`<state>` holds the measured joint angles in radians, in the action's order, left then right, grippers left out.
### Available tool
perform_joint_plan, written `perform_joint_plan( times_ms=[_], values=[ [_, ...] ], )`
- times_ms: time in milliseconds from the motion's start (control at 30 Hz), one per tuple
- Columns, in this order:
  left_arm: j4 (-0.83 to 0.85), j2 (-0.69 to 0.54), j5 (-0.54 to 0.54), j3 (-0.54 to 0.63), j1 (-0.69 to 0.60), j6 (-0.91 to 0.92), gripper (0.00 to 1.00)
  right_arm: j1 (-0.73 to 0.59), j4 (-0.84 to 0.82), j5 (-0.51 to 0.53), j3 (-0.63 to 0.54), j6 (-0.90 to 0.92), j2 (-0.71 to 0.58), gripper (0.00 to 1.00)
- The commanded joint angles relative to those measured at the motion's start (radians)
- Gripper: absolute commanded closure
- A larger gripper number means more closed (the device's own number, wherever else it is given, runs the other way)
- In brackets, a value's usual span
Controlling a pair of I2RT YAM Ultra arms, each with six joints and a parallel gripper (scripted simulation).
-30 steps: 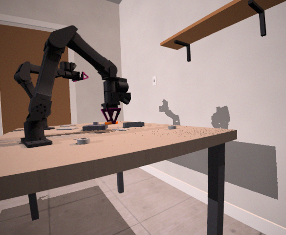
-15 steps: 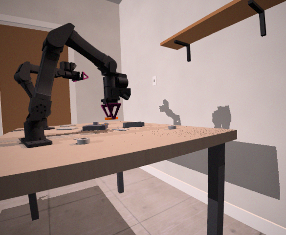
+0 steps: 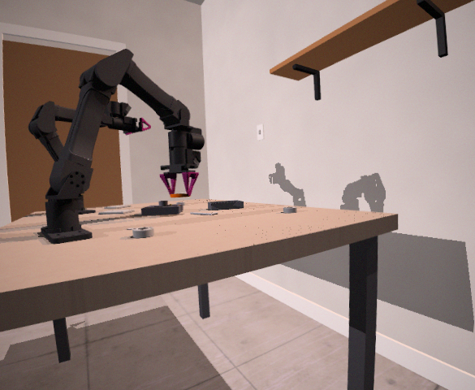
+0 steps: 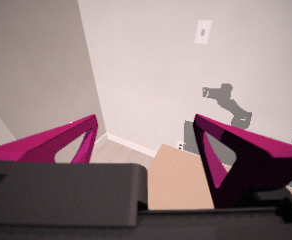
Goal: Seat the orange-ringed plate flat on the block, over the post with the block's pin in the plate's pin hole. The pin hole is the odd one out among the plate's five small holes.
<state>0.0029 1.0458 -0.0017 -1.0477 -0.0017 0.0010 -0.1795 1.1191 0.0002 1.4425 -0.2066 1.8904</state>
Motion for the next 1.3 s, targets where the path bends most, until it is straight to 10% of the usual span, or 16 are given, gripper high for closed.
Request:
perform_joint_plan(
  times_ms=[0, 633, 1267],
  values=[
    [0.018, -0.011, 0.004, -0.016, 0.005, -0.006, 0.0, -0.045, 0.014, 0.001, 0.068, -0.215, 0.016, 1.0],
    [0.018, -0.011, 0.004, -0.016, 0.005, -0.006, 0.0, -0.281, 0.057, -0.013, 0.227, -0.73, 0.138, 1.0],
    [0.018, -0.011, 0.004, -0.016, 0.005, -0.006, 0.0, -0.305, 0.04, -0.019, 0.24, -0.705, 0.105, 1.0]
  ],
)
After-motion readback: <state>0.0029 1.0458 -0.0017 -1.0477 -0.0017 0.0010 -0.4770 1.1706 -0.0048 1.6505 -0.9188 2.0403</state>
